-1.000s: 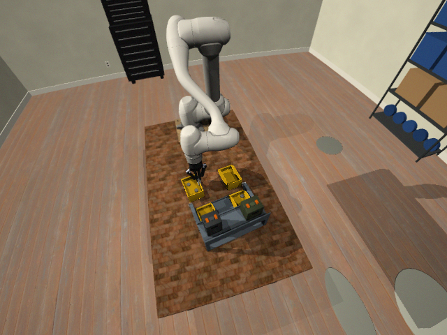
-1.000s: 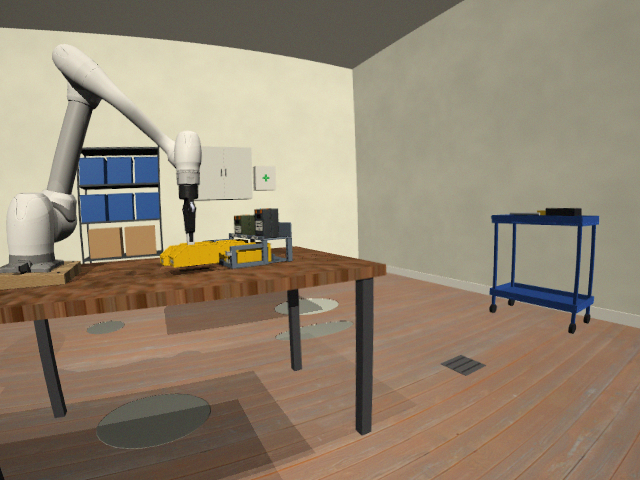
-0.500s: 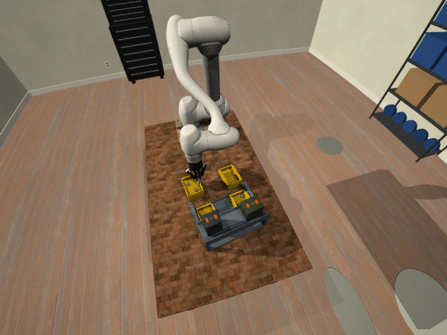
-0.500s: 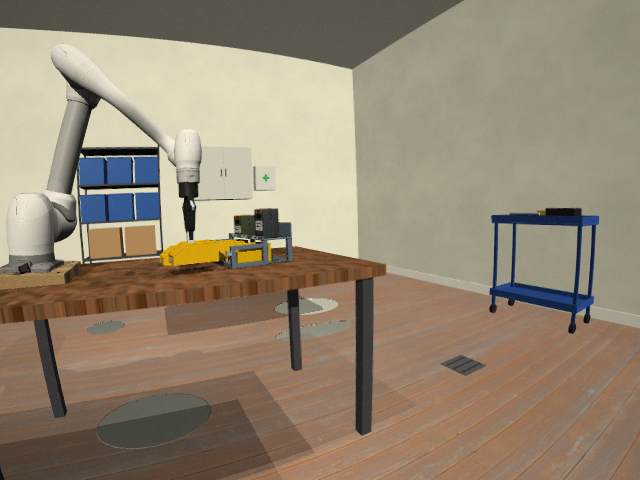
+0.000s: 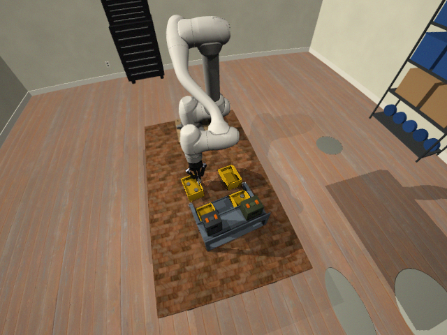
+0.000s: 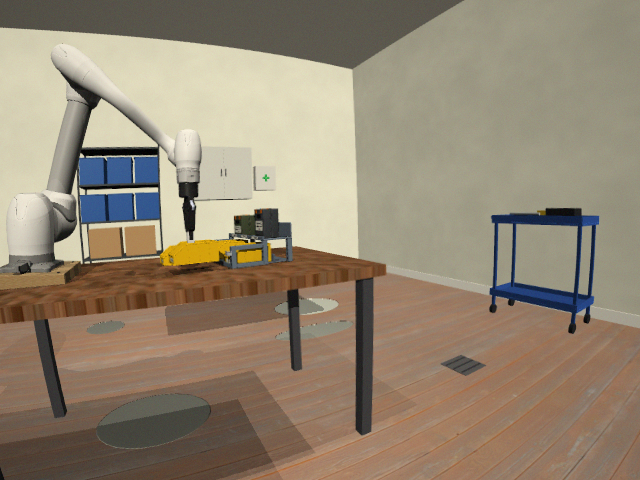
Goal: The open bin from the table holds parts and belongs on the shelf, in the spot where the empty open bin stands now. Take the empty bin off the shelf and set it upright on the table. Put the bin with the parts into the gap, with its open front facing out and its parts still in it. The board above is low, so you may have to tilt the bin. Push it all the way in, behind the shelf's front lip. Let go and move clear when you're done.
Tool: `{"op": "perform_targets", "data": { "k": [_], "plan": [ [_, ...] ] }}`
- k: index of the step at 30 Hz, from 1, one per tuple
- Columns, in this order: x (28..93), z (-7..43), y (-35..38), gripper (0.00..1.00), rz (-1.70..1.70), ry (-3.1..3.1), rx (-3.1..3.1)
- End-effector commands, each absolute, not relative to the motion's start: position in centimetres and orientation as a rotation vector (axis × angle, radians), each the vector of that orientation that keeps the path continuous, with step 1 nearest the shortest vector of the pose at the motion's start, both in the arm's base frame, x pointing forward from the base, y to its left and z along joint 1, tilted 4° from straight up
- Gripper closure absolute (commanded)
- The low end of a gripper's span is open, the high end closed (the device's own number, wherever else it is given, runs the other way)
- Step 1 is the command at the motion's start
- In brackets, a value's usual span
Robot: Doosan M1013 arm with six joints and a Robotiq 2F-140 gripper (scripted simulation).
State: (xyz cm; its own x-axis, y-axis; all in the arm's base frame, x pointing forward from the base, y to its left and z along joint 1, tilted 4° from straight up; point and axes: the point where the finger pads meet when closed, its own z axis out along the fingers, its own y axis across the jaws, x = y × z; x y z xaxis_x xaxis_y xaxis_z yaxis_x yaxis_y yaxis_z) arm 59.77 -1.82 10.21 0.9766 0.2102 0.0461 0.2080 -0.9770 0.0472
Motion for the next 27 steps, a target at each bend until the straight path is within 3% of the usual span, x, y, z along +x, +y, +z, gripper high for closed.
{"op": "perform_targets", "data": {
  "k": [1,27],
  "plan": [
    [60.1,10.7,-1.8,0.9,0.087,0.327,3.081],
    [59.8,10.6,-0.7,0.9,0.087,0.326,3.081]
  ]
}}
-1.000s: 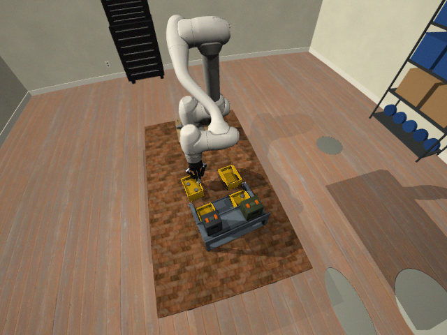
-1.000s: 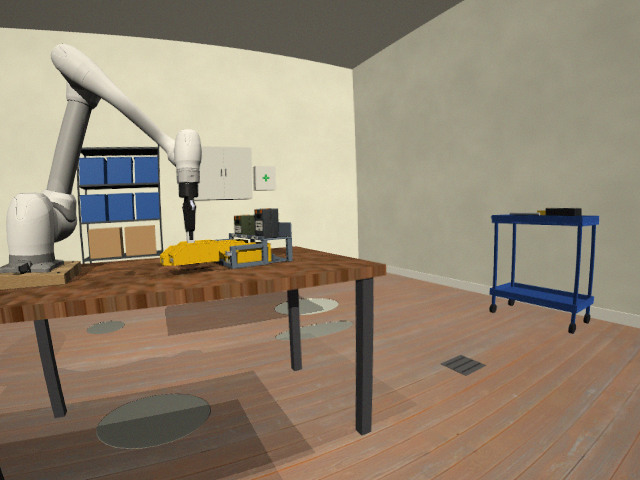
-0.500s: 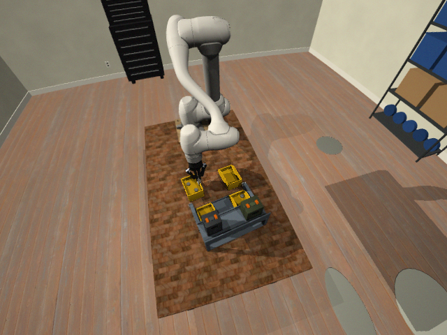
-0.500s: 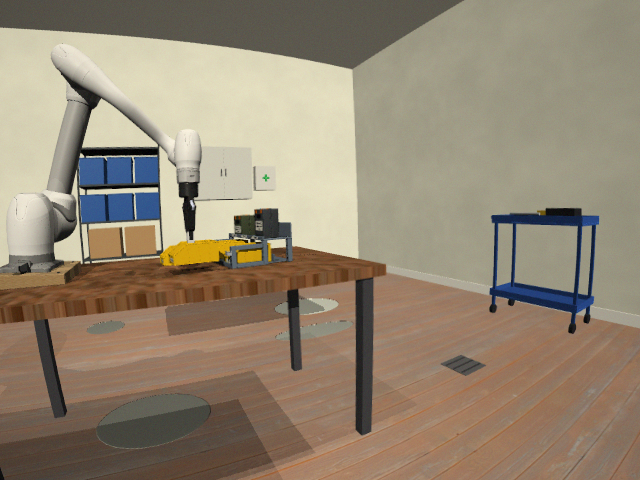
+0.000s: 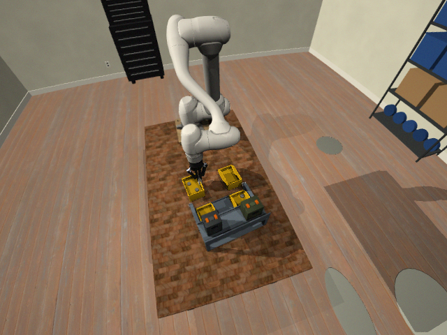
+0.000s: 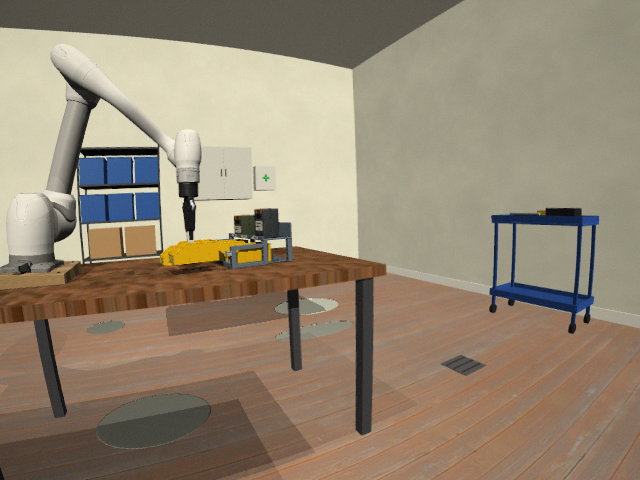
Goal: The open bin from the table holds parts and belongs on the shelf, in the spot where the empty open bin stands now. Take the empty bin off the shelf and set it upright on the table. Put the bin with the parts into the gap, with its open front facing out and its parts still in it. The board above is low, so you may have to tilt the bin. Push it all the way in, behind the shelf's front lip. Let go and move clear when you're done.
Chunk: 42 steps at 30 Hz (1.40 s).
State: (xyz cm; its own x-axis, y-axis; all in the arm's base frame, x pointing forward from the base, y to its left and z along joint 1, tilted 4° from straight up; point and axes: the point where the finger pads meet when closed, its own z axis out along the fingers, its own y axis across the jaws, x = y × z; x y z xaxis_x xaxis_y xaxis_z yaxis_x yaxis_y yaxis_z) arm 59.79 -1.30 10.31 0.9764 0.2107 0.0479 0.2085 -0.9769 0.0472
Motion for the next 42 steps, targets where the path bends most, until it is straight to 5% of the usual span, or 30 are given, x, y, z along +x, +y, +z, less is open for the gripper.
{"op": "perform_targets", "data": {
  "k": [1,14,42],
  "plan": [
    [59.7,10.5,-0.2,0.9,0.087,0.326,3.081],
    [57.5,9.7,9.6,0.9,0.087,0.324,3.081],
    [57.3,9.7,10.6,0.9,0.087,0.324,3.081]
  ]
}}
